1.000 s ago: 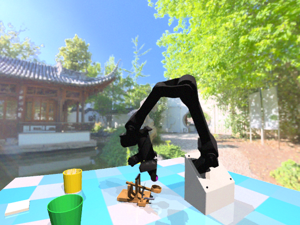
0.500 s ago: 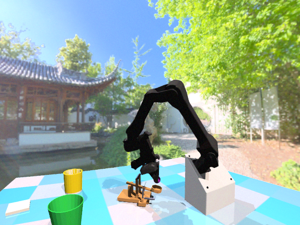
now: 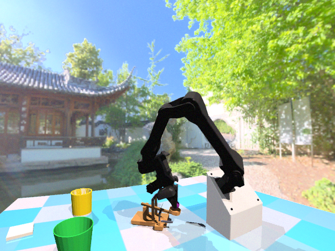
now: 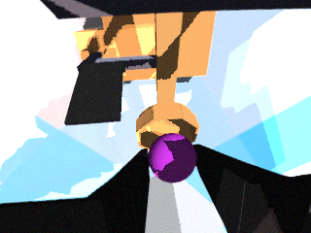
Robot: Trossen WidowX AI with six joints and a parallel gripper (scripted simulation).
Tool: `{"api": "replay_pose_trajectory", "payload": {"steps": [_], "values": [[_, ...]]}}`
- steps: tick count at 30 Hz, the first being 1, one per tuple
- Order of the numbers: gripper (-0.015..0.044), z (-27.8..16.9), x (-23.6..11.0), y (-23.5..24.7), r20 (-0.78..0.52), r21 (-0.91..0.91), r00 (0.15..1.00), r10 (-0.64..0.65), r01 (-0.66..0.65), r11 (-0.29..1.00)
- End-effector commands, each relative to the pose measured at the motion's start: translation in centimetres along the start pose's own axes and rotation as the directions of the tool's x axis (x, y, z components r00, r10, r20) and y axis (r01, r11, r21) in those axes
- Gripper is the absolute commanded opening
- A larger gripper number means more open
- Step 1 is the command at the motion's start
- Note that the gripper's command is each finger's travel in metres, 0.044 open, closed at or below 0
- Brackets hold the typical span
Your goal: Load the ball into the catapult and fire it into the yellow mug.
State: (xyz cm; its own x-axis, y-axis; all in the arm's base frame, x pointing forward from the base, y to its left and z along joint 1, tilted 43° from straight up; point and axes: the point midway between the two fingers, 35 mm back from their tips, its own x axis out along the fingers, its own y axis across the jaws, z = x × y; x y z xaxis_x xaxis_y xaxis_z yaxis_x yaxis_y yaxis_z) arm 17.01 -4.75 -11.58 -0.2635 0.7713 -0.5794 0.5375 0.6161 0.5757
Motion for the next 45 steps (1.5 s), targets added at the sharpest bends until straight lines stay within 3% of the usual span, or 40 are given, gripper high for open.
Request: {"api": "replay_pose_trajectory", "payload": {"steps": [1, 5, 15, 22, 25, 26, 29, 37, 45], "values": [[0.0000, 0.0, -0.1, 0.0, 0.001, 0.000, 1.000, 0.000, 0.000, 1.000], [0.0000, 0.0, -0.1, 0.0, 0.001, 0.000, 1.000, 0.000, 0.000, 1.000], [0.0263, 0.0, -0.3, 0.0, 0.001, 0.000, 1.000, 0.000, 0.000, 1.000], [0.0440, -3.3, -10.1, -0.1, -0.001, 0.007, 1.000, -0.001, 0.001, 1.000], [0.0440, -3.9, -11.0, -0.1, -0.002, 0.008, 1.000, 0.000, 0.000, 1.000], [0.0440, -2.5, -9.3, -0.2, 0.021, 0.011, 1.000, -0.002, 0.002, 1.000], [0.0440, -0.3, -10.3, -0.7, 0.098, 0.017, 0.995, -0.017, 0.015, 1.000], [0.0440, 7.0, -14.6, -1.7, 0.359, 0.023, 0.932, -0.046, 0.040, 0.999], [0.0440, 13.7, -20.2, -1.7, 0.592, -0.002, 0.805, -0.033, 0.042, 0.999]]}}
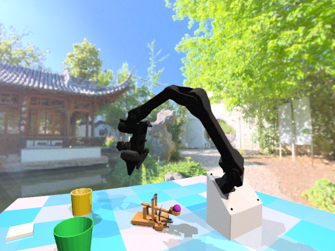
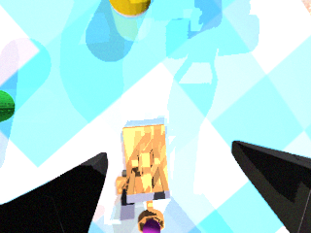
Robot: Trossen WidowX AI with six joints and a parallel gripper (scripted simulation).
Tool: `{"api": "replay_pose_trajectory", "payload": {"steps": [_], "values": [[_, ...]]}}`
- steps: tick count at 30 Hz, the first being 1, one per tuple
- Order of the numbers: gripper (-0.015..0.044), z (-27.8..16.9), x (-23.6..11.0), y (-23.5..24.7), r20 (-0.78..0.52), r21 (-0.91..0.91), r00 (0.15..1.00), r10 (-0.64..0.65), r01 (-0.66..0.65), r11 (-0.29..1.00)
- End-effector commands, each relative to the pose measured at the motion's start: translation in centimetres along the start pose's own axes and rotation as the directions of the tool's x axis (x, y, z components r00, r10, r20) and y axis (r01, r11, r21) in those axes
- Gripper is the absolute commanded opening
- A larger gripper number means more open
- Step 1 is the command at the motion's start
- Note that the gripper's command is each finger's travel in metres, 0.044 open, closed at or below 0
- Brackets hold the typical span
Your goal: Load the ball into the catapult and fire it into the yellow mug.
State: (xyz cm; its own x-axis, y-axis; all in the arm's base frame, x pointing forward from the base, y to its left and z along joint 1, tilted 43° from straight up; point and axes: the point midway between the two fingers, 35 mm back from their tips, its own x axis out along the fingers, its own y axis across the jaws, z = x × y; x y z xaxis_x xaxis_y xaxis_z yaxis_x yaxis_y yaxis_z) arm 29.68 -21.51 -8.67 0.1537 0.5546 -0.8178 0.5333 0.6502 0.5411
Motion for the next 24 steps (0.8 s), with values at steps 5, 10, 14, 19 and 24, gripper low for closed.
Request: {"api": "replay_pose_trajectory", "payload": {"steps": [5, 10, 14, 19, 24], "values": [[0.0440, 8.5, -2.5, 0.6, 0.261, -0.043, 0.965, 0.037, -0.027, 0.999], [0.0440, 12.9, -4.5, 1.4, 0.395, -0.082, 0.915, 0.084, -0.055, 0.995], [0.0440, 14.5, -4.9, 1.4, 0.430, -0.090, 0.898, 0.093, -0.060, 0.994], [0.0440, 14.5, -4.9, 1.4, 0.430, -0.090, 0.898, 0.093, -0.060, 0.994], [0.0440, 14.5, -4.9, 1.4, 0.430, -0.090, 0.898, 0.093, -0.060, 0.994]]}}
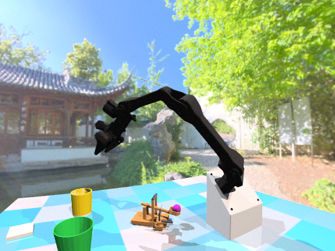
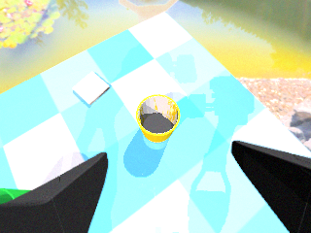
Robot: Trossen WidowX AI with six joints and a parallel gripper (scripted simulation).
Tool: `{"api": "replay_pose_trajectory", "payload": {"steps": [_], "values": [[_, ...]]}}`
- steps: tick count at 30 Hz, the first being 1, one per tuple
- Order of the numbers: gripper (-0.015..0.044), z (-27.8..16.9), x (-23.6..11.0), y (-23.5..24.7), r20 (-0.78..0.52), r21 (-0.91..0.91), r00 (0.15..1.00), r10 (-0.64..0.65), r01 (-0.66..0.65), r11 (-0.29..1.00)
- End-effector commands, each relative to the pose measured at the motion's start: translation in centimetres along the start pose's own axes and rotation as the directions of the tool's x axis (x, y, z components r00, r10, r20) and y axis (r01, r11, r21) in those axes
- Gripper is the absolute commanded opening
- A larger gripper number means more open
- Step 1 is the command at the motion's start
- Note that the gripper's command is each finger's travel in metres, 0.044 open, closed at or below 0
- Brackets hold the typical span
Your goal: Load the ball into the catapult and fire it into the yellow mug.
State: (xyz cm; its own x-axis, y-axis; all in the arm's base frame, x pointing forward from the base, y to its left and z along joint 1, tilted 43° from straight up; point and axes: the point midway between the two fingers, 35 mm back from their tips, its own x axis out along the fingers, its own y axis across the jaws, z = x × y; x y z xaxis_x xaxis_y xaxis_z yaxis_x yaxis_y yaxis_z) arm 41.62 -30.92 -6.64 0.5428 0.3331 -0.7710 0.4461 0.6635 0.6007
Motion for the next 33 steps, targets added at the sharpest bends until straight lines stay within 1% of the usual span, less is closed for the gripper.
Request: {"api": "replay_pose_trajectory", "payload": {"steps": [1, 8, 25, 33], "values": [[0.0440, 0.04, 0.12, 0.00, 0.001, 0.003, 1.000, 0.004, -0.004, 1.000], [0.0440, 0.04, 0.12, 0.00, 0.001, 0.003, 1.000, 0.004, -0.004, 1.000], [0.0000, 0.04, 0.12, 0.00, 0.001, 0.003, 1.000, 0.004, -0.004, 1.000], [0.0000, 0.04, 0.12, 0.00, 0.001, 0.003, 1.000, 0.004, -0.004, 1.000]]}}
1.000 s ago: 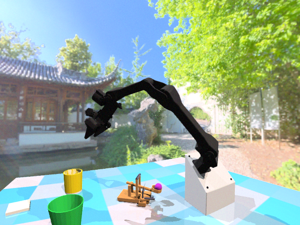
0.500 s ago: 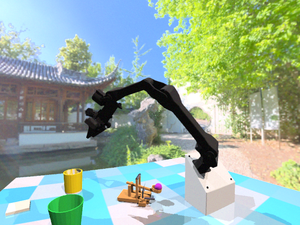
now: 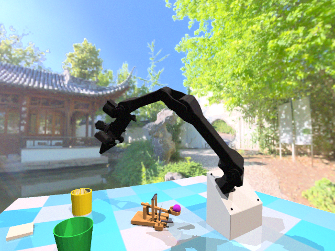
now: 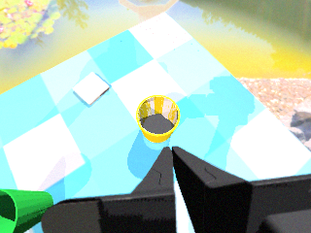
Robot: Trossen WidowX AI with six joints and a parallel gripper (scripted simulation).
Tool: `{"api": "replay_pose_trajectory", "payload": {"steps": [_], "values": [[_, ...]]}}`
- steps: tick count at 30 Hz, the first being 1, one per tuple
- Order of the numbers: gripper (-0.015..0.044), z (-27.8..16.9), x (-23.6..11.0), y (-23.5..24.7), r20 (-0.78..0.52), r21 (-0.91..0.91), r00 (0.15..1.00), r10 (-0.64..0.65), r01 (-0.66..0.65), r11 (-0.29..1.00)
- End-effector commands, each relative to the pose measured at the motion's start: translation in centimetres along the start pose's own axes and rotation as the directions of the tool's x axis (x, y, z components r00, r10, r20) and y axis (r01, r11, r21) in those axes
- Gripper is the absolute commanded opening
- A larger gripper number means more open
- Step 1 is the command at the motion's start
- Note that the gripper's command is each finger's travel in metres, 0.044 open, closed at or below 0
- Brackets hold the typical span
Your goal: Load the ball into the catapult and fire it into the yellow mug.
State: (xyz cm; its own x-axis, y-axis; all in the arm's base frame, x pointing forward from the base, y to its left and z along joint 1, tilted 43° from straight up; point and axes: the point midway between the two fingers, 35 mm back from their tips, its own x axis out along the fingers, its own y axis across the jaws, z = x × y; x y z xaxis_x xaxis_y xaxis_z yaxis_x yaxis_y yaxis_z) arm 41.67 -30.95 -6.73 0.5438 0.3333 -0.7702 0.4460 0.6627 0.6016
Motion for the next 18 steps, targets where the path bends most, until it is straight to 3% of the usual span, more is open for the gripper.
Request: {"api": "replay_pose_trajectory", "payload": {"steps": [1, 18], "values": [[0.0000, 0.0, 0.0, 0.0, 0.000, 0.003, 1.000, 0.003, -0.003, 1.000], [0.0000, -7.4, 2.0, 5.5, -0.209, -0.368, 0.967, -0.144, 0.059, 0.928]]}}
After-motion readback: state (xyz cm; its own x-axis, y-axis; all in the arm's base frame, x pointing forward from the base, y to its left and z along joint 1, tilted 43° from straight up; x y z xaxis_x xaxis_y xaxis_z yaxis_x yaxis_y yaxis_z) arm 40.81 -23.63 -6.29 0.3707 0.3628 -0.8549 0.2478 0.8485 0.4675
